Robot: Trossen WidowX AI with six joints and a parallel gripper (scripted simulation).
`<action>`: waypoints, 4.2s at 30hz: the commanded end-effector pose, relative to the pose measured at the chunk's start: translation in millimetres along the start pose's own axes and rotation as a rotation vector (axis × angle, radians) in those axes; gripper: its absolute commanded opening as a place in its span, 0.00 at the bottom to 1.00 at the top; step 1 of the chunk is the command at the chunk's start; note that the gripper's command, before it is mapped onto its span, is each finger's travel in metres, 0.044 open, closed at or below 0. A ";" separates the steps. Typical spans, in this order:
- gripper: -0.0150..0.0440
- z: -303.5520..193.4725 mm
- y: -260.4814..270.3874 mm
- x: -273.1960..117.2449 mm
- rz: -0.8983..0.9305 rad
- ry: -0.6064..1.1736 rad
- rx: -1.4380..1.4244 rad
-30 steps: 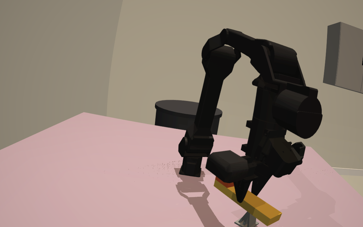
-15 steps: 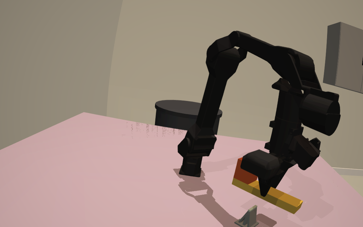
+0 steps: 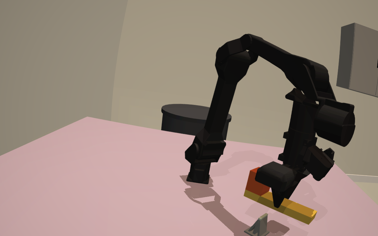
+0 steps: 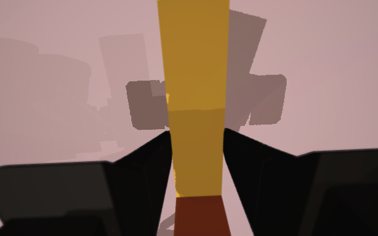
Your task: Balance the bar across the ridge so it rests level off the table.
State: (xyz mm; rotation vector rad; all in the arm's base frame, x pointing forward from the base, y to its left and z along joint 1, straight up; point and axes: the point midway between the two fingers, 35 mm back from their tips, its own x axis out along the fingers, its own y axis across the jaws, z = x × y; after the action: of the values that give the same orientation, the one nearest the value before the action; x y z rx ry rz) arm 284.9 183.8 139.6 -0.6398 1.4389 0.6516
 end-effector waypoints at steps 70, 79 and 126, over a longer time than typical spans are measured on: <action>0.25 -2.6 0.8 32.2 -0.001 0.004 0.000; 0.25 -2.6 0.8 33.0 -0.001 0.004 0.000; 0.25 -2.9 0.8 36.9 -0.001 0.004 0.000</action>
State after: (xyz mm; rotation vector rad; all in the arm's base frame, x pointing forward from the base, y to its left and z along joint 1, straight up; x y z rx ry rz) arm 283.2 183.3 103.8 -0.6412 1.4402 0.6525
